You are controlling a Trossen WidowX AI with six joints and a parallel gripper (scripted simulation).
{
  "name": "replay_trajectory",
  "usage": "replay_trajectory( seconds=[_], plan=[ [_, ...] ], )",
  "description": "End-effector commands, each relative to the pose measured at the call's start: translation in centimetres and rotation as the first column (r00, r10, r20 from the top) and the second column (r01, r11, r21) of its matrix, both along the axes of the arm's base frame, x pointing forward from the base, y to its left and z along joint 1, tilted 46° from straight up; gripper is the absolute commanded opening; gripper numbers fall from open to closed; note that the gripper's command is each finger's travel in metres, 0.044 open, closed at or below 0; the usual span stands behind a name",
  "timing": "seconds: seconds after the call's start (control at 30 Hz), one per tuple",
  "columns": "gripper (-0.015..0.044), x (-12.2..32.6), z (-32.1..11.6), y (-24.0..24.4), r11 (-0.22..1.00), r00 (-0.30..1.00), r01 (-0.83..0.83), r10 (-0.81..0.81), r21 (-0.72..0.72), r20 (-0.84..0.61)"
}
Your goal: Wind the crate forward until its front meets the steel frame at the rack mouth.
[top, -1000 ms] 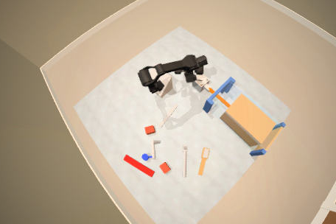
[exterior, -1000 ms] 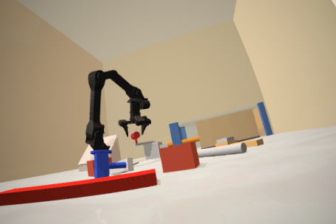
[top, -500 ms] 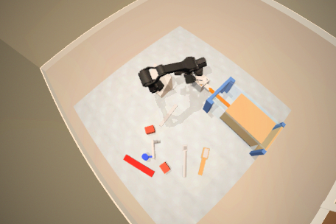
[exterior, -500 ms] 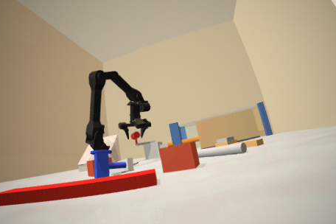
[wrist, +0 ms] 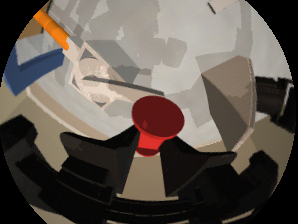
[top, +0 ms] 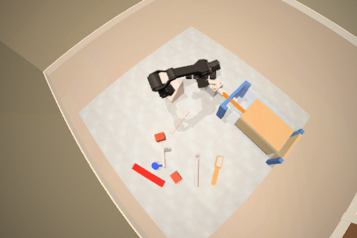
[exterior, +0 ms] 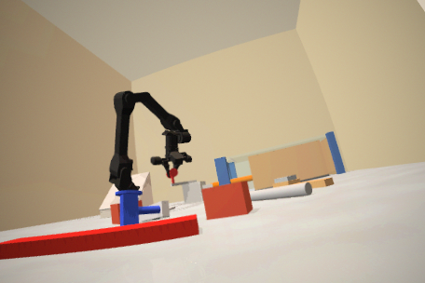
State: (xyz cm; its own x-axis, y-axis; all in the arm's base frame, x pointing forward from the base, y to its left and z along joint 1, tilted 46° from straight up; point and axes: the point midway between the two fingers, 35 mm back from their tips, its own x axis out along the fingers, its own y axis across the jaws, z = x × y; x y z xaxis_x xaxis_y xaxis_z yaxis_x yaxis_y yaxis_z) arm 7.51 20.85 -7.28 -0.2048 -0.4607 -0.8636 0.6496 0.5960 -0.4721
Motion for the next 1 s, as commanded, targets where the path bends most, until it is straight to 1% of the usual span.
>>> replay_trajectory(
  seconds=[0.0,0.97],
  plan=[
    [0.0000,0.02,0.00,0.02,1.000,1.000,0.000,0.000,0.000,0.001],
    [0.0000,0.96,0.43,-0.76,1.000,1.000,-0.007,0.007,-0.001,0.002]
  ],
)
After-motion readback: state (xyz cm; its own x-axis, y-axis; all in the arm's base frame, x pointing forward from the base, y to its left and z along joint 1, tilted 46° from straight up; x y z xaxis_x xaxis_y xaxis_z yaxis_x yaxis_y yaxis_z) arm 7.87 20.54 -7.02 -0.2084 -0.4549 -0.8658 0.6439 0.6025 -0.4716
